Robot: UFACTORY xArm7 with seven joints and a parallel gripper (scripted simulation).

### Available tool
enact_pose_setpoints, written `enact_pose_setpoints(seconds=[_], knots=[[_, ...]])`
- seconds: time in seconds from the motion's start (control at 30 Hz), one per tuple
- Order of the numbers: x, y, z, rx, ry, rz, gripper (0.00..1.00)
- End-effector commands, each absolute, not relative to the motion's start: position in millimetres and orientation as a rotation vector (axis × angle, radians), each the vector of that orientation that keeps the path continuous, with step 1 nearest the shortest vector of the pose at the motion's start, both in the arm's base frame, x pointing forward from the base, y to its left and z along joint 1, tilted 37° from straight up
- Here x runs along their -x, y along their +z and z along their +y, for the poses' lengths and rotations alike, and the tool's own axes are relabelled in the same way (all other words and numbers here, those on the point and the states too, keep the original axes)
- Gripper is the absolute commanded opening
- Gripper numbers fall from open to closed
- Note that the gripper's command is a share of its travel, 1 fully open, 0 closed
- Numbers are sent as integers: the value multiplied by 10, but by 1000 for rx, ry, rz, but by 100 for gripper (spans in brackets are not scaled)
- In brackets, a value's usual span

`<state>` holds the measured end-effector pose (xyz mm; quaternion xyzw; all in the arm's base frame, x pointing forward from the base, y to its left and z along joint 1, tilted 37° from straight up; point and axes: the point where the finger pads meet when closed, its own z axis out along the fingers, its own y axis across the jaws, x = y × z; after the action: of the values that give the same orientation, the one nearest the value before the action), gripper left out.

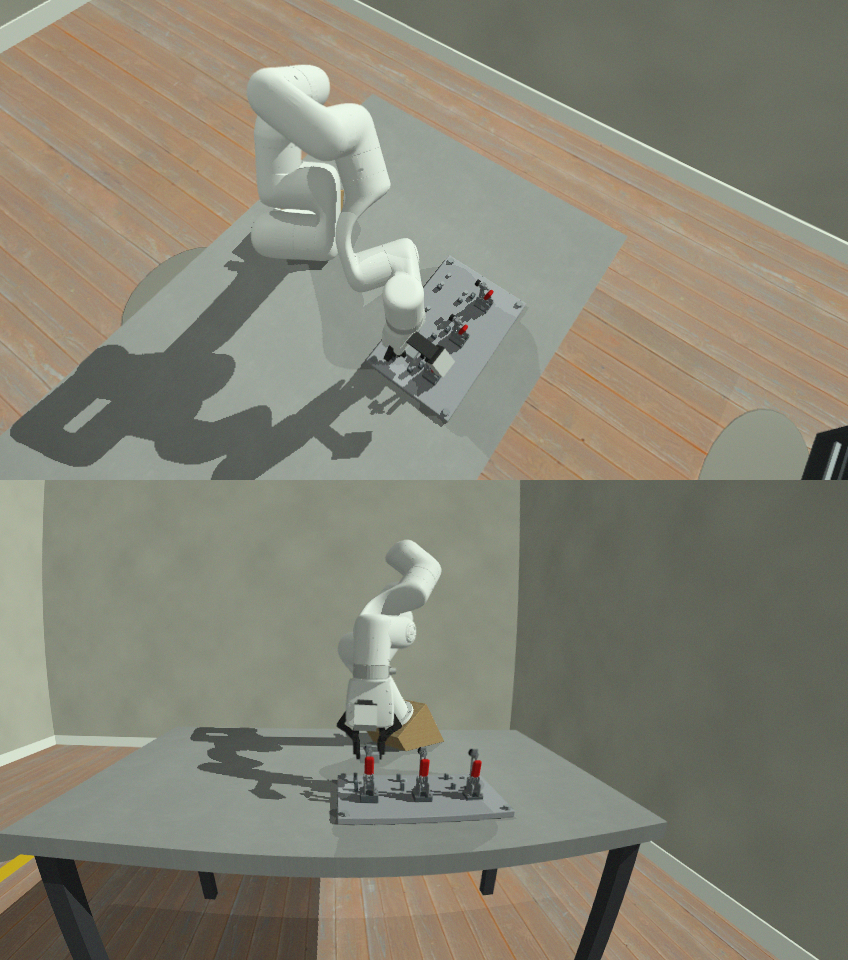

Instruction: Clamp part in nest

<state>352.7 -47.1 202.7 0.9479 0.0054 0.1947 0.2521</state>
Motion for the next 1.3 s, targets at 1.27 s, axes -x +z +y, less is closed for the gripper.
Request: enact_pose_setpoints(seconds=[1.27], knots=[[-3768, 1664, -700, -2578, 533, 16, 0]])
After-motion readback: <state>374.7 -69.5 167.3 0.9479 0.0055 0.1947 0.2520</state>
